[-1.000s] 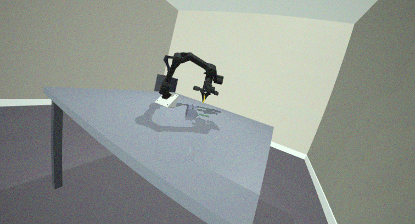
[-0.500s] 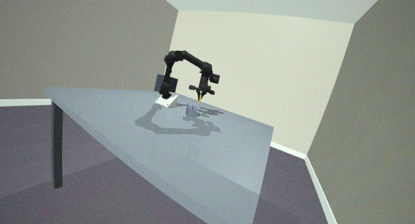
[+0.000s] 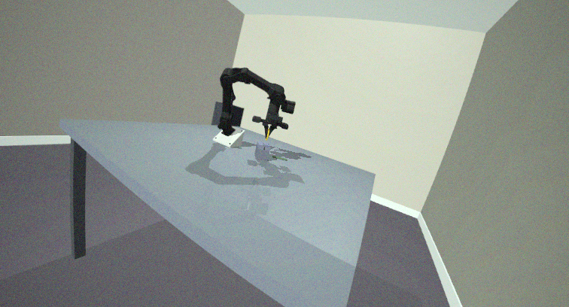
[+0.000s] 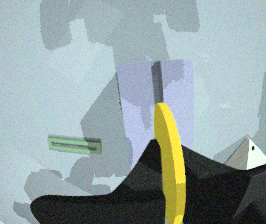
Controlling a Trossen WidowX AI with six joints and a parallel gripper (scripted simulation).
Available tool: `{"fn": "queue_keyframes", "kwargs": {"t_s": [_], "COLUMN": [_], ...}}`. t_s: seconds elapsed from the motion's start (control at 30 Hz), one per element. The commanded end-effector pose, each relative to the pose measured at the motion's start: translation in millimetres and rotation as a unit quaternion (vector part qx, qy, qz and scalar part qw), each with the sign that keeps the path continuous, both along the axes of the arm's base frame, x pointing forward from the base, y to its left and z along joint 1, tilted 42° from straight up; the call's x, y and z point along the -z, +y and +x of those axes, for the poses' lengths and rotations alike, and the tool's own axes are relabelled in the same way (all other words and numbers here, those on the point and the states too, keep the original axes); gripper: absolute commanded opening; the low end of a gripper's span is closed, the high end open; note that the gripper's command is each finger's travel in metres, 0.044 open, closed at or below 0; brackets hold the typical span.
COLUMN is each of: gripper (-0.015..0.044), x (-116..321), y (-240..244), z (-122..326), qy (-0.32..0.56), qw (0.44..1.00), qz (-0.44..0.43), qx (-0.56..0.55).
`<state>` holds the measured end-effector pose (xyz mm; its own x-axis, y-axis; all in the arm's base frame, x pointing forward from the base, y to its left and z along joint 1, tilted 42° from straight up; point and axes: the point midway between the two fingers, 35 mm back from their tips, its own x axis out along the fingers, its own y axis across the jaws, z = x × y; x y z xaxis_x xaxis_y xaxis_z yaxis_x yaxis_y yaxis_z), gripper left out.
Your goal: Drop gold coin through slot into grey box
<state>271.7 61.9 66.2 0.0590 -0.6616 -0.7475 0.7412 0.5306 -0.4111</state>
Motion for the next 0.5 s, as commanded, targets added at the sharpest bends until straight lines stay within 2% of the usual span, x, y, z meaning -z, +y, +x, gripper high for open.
{"fn": "queue_keyframes", "kwargs": {"t_s": [0.0, 0.47], "gripper": [0.0000, 0.0000], "x": [-1.8, -1.1], "y": [-5.6, -2.6], "z": [-3.8, -1.7], "qy": [0.002, 0.000], "qw": [1.000, 1.000], "qz": [-0.002, 0.000], "qx": [-0.001, 0.000]}}
